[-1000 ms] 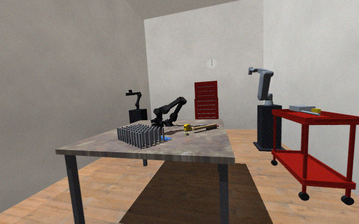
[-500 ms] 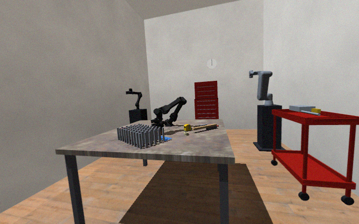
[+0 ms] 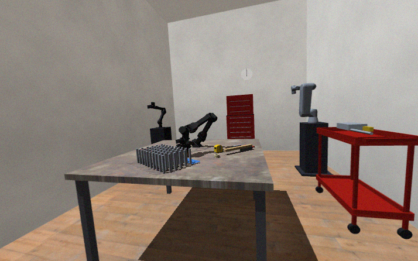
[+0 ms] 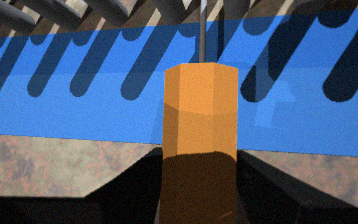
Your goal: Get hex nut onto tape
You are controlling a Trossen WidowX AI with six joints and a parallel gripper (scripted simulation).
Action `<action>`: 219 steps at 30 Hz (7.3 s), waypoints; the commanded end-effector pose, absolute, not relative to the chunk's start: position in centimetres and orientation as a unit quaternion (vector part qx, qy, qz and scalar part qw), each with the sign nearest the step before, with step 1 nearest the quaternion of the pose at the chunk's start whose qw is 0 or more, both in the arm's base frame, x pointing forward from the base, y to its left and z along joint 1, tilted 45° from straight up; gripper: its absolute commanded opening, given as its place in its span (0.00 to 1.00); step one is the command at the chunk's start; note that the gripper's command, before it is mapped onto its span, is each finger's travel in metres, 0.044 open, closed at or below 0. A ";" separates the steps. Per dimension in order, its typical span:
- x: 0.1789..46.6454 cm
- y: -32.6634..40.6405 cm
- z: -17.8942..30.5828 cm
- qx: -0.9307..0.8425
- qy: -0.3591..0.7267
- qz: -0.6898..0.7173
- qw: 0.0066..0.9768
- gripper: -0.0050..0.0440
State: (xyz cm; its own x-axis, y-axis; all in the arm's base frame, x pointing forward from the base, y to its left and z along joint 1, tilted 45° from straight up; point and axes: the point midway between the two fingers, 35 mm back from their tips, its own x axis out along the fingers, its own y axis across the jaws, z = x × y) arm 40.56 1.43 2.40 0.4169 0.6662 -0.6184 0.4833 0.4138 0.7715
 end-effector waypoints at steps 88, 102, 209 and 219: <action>41.2 0.6 3.4 0.536 0.526 0.072 0.657 0.00; 41.2 0.6 3.4 0.535 0.526 0.072 0.658 0.00; 32.9 4.8 6.2 0.537 0.535 0.077 0.648 0.00; 31.7 5.3 6.7 0.537 0.535 0.077 0.648 0.00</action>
State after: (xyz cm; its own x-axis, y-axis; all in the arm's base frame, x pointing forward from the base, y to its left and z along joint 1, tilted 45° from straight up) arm 31.90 5.37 5.91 0.3985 0.6792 -0.6164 0.4827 0.4162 0.7706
